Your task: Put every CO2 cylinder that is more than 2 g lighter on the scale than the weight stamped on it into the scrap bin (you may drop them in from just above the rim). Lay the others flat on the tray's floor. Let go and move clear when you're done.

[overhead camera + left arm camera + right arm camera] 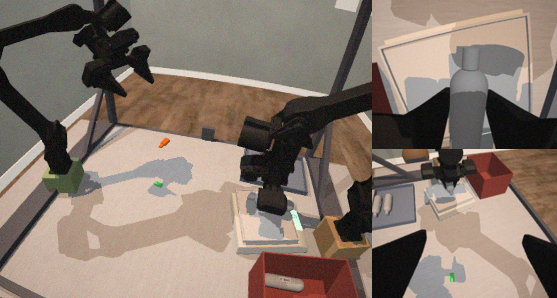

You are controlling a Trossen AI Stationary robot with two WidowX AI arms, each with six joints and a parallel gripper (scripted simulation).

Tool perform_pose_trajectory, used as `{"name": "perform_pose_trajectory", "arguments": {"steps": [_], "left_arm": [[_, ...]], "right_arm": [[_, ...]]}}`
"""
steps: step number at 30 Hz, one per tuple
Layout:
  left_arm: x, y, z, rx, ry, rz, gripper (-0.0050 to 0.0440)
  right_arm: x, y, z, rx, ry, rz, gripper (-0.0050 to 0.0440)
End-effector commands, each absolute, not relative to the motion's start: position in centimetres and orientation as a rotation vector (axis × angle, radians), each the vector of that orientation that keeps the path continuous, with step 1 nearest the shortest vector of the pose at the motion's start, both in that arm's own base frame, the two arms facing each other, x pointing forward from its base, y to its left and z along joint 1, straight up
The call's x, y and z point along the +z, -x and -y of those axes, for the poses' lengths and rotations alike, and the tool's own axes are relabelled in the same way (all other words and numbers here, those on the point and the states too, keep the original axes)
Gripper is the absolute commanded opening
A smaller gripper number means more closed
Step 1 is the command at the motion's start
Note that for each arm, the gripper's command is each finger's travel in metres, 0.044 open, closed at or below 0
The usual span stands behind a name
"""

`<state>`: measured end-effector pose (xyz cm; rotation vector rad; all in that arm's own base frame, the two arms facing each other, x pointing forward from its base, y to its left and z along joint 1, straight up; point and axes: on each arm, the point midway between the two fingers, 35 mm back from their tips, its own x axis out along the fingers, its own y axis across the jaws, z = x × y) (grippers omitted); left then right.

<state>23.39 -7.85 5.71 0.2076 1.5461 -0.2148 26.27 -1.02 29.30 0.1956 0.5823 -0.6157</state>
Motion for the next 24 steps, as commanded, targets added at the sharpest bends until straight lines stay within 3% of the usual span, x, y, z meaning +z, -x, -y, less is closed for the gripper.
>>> {"name": "perform_pose_trajectory", "arguments": {"steps": [1, 11, 24], "left_arm": [[5.3, -23.5, 7.9, -0.212, -0.205, -1.537, -0.005], [5.8, -24.2, 8.2, -0.215, -0.202, -1.517, -0.005], [3.2, -23.2, 7.8, -0.213, -0.204, -1.527, -0.005]], "right_arm": [[30.1, -26.2, 1.0, -0.616, -0.209, -0.567, 0.044], [29.8, -26.1, 1.1, -0.616, -0.203, -0.575, 0.044], [29.8, -26.1, 1.1, -0.616, -0.203, -0.575, 0.044]]}}
